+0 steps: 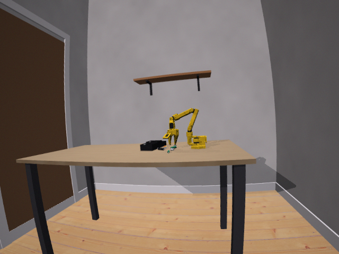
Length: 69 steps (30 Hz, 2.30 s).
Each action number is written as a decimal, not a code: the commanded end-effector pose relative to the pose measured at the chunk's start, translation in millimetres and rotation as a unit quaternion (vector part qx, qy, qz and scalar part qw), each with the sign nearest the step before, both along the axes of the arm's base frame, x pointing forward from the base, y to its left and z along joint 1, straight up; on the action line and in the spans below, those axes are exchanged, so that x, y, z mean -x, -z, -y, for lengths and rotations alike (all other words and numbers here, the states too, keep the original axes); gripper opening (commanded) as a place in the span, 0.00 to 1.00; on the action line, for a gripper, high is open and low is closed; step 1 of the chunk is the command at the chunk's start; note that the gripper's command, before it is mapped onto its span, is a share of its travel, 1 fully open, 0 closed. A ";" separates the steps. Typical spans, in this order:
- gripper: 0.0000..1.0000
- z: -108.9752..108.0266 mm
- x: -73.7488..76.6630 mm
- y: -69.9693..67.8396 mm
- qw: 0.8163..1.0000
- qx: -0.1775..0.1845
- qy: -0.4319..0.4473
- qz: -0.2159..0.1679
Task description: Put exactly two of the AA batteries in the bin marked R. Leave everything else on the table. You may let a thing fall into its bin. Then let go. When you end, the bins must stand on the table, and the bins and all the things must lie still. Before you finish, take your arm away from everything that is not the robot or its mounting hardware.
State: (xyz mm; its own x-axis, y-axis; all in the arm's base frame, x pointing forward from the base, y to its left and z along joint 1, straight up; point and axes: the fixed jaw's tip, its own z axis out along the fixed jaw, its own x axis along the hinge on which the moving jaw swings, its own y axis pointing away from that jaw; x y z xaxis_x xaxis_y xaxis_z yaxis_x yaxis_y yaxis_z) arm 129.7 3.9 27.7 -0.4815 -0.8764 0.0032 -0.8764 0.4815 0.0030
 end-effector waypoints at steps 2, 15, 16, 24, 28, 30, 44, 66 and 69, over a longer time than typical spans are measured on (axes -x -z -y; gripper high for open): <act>0.21 0.8 -3.0 6.9 1.000 -0.001 -0.001 0.012; 0.21 0.8 -1.6 16.7 1.000 -0.001 -0.001 0.012; 0.21 0.8 -1.5 16.9 1.000 -0.001 -0.001 0.012; 0.21 0.8 -1.1 19.8 1.000 -0.001 0.000 0.007; 0.21 0.8 -1.1 19.8 1.000 -0.001 0.000 0.007; 0.21 0.8 -1.1 19.8 1.000 -0.001 0.000 0.007; 0.21 0.8 -1.0 19.8 1.000 -0.001 0.000 0.007; 0.08 0.8 -1.1 19.8 1.000 -0.001 0.000 0.007; 0.05 0.8 -1.1 19.8 1.000 -0.001 0.000 0.007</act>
